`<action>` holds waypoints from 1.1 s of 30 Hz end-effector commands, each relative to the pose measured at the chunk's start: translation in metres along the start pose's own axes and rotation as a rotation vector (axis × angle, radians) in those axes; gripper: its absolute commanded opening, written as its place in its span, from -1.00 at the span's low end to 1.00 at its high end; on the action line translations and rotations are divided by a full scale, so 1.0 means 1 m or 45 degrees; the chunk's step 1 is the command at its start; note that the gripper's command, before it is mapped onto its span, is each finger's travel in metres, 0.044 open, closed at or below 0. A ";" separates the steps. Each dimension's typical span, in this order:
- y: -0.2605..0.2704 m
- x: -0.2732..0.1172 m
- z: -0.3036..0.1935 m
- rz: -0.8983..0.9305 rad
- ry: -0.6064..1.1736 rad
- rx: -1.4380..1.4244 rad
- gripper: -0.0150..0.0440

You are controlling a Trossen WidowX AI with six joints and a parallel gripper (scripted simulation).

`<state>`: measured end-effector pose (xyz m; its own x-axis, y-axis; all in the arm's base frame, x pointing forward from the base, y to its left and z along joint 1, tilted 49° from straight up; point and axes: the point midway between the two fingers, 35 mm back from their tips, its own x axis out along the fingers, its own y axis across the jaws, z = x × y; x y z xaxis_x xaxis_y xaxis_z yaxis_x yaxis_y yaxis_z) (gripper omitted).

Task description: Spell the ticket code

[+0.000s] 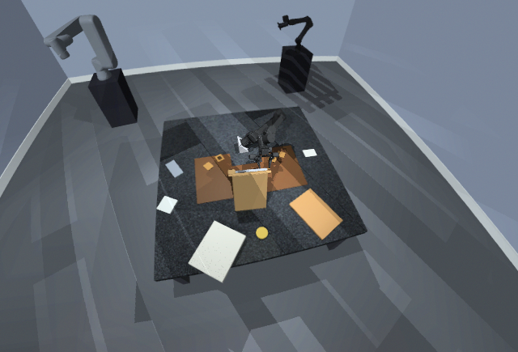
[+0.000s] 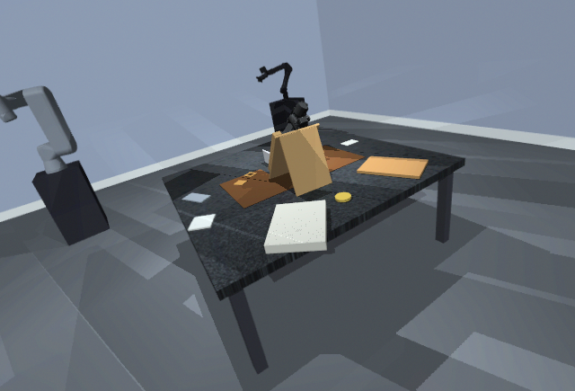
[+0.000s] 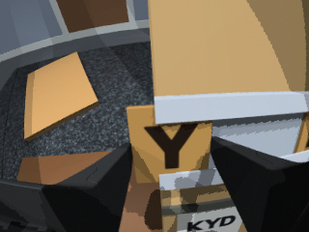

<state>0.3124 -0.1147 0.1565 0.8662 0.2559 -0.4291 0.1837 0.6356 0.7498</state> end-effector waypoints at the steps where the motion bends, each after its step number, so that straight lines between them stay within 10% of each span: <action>1: -0.002 0.000 -0.001 0.004 0.004 -0.004 -0.49; 33: -0.020 0.000 0.000 0.004 0.004 -0.005 -0.49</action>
<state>0.3093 -0.1262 0.1444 0.8666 0.2552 -0.4288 0.1828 0.6373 0.7487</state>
